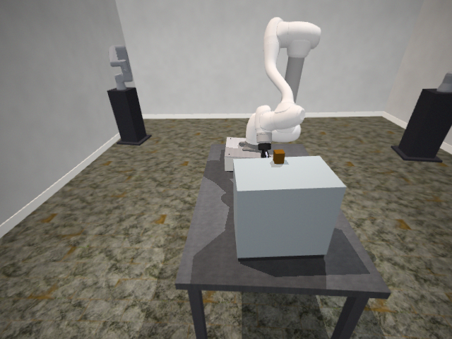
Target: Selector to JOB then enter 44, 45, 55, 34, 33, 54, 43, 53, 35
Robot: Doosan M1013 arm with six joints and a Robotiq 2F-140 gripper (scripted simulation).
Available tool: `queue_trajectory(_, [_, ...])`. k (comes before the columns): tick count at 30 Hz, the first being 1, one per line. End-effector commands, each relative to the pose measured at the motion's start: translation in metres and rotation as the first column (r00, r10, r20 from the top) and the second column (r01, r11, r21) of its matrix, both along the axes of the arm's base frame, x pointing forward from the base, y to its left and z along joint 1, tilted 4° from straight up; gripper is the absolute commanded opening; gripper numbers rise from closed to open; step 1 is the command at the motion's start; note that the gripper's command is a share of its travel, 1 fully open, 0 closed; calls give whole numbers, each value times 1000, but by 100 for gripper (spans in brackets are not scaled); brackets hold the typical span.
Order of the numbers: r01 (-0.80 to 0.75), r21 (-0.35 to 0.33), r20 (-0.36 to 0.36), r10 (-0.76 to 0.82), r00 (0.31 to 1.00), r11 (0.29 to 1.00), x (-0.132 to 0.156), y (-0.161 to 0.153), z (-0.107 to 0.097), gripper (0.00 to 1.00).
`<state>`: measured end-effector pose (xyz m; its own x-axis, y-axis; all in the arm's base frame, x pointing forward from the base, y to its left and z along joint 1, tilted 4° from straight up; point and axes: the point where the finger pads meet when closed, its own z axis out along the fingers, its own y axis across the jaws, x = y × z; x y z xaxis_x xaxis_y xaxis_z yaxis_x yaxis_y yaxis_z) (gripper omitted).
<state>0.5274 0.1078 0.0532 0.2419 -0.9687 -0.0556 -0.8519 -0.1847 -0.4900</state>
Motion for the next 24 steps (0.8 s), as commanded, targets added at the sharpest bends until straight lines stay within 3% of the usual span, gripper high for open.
queue_trajectory(1, [9,4,-10,-9,1000,1000,0,1,-8,0])
queue_trajectory(24, [9,4,-10,-9,1000,1000,3,2,-14,0])
